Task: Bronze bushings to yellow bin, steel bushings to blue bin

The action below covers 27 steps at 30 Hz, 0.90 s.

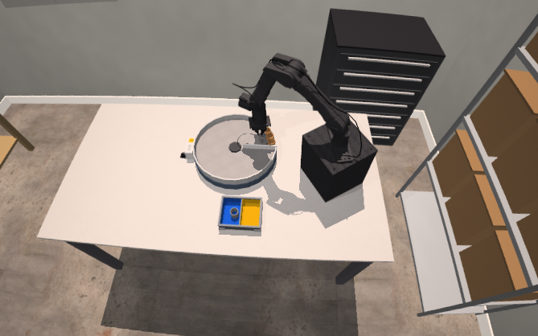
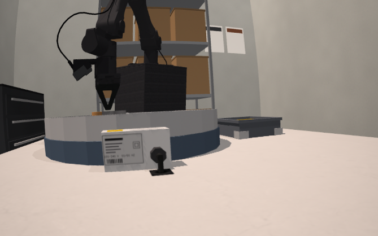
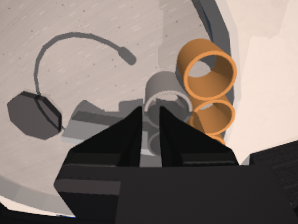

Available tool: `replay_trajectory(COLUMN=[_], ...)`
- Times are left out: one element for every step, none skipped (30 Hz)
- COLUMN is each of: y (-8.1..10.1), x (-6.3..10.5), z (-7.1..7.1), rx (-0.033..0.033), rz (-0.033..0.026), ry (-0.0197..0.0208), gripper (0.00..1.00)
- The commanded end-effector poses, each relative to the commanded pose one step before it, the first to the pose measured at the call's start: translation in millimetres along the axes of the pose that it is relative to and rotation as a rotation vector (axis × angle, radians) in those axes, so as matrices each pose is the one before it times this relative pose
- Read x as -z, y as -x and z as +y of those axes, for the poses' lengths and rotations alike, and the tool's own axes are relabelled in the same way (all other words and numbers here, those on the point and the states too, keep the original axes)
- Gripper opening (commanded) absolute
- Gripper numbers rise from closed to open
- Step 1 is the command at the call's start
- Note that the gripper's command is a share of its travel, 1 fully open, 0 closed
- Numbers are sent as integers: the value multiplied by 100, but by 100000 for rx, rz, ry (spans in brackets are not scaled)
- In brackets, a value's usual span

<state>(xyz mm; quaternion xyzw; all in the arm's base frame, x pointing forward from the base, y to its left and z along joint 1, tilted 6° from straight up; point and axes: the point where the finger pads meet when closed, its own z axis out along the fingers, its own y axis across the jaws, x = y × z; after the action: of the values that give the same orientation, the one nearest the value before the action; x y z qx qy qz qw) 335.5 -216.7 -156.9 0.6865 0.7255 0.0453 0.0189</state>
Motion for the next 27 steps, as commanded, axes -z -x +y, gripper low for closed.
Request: replay_trajectory(y=[-234, 0, 0, 0, 0, 0, 0, 0, 0, 0, 0, 0, 0, 0, 0, 0, 0, -11, -63, -130, -116, 56, 324, 162, -17, 112, 3], x=[900, 0, 0, 0, 0, 0, 0, 0, 0, 0, 0, 0, 0, 0, 0, 0, 0, -3, -15, -31, -24, 67, 207, 43, -12, -18, -247], z=[203, 0, 0, 0, 0, 0, 0, 0, 0, 0, 0, 0, 0, 0, 0, 0, 0, -3, -18, -38, -43, 126, 489, 245, -9, -117, -262], rx=[220, 0, 0, 0, 0, 0, 0, 0, 0, 0, 0, 0, 0, 0, 0, 0, 0, 2, 11, 32, -11, -8, 110, 126, 105, -320, -373], rz=[-728, 0, 0, 0, 0, 0, 0, 0, 0, 0, 0, 0, 0, 0, 0, 0, 0, 13, 75, 154, 141, -177, -849, -626, -17, 12, 396], ry=[375, 0, 0, 0, 0, 0, 0, 0, 0, 0, 0, 0, 0, 0, 0, 0, 0, -17, -95, -195, -189, 211, 1089, 805, 17, -68, -557], gripper=[14, 14, 14, 14, 14, 14, 14, 14, 14, 14, 14, 14, 14, 14, 14, 14, 14, 14, 14, 14, 14, 14, 14, 14, 14, 14, 14])
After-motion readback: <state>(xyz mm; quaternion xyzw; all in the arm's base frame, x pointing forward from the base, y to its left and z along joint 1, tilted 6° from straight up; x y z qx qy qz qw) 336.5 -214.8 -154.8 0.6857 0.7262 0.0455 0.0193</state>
